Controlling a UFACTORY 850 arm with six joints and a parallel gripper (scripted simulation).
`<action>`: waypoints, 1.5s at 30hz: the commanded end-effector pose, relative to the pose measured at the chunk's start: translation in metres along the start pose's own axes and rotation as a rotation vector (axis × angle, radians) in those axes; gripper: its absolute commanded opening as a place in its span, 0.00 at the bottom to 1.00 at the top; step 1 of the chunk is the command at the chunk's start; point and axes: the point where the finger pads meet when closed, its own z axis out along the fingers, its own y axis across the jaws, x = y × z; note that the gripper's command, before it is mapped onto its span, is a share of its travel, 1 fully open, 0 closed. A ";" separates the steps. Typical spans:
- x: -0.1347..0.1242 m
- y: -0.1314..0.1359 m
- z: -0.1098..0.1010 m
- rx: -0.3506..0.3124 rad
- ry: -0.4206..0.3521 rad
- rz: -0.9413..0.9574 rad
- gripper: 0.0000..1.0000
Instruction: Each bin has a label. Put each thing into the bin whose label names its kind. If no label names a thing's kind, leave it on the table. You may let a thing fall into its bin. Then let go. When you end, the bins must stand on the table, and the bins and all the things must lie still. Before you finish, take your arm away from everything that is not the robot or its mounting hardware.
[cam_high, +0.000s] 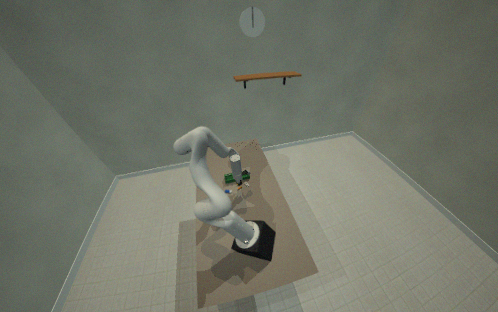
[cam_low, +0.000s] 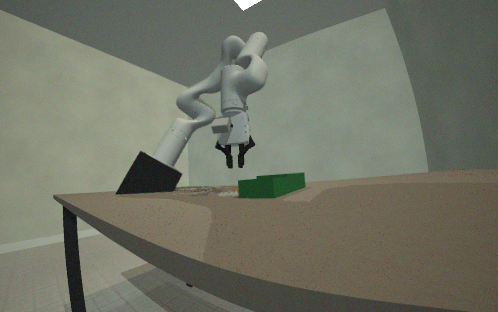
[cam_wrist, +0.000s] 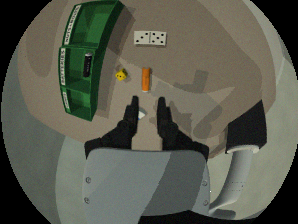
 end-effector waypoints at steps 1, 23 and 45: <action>-0.002 0.004 -0.001 0.026 0.007 -0.008 0.28; 0.001 -0.004 -0.002 0.026 0.008 -0.008 0.28; 0.002 -0.004 -0.002 0.026 0.008 -0.008 0.28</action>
